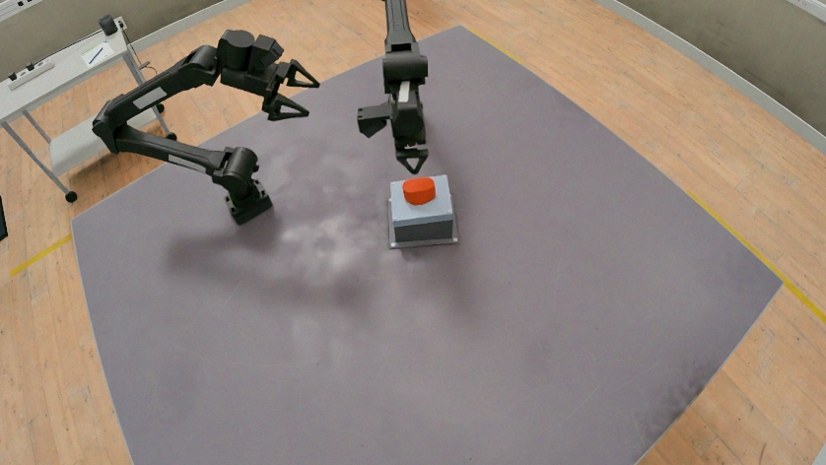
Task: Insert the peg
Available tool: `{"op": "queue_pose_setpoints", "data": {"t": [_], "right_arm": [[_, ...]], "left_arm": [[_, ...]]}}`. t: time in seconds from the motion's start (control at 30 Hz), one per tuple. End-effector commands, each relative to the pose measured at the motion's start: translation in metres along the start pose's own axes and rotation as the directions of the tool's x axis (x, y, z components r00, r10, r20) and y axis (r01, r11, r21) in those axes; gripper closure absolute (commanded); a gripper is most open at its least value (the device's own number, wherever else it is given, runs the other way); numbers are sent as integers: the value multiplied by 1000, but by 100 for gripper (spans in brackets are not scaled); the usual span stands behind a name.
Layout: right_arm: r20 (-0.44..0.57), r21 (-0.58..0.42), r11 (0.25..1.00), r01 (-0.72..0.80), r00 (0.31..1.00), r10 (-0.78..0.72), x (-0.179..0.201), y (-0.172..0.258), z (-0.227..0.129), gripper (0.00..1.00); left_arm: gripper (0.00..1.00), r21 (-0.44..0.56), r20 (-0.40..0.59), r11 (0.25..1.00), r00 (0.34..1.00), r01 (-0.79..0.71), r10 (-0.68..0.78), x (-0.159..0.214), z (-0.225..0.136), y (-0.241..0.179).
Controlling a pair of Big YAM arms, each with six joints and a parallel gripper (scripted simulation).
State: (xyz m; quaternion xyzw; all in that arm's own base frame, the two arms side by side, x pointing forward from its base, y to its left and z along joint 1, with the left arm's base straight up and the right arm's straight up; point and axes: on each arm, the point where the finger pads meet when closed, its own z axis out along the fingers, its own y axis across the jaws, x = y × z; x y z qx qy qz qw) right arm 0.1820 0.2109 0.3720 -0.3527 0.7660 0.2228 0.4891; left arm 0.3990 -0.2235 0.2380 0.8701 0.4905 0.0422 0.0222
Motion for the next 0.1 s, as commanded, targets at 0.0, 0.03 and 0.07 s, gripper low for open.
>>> {"op": "queue_pose_setpoints", "data": {"t": [0.0, 0.03, 0.07], "right_arm": [[22, 2, 1000, -5, 1000, 5, -12, -1, -4, 0], [22, 2, 1000, -5, 1000, 5, -12, -1, -4, 0], [22, 2, 1000, -5, 1000, 5, -12, -1, -4, 0]], "left_arm": [[0, -38, -2, 999, 1000, -1, 1, 4, -16, 9], [0, -38, -2, 999, 1000, -1, 1, 4, -16, 9], [0, -38, -2, 999, 1000, -1, 1, 4, -16, 9]]}}
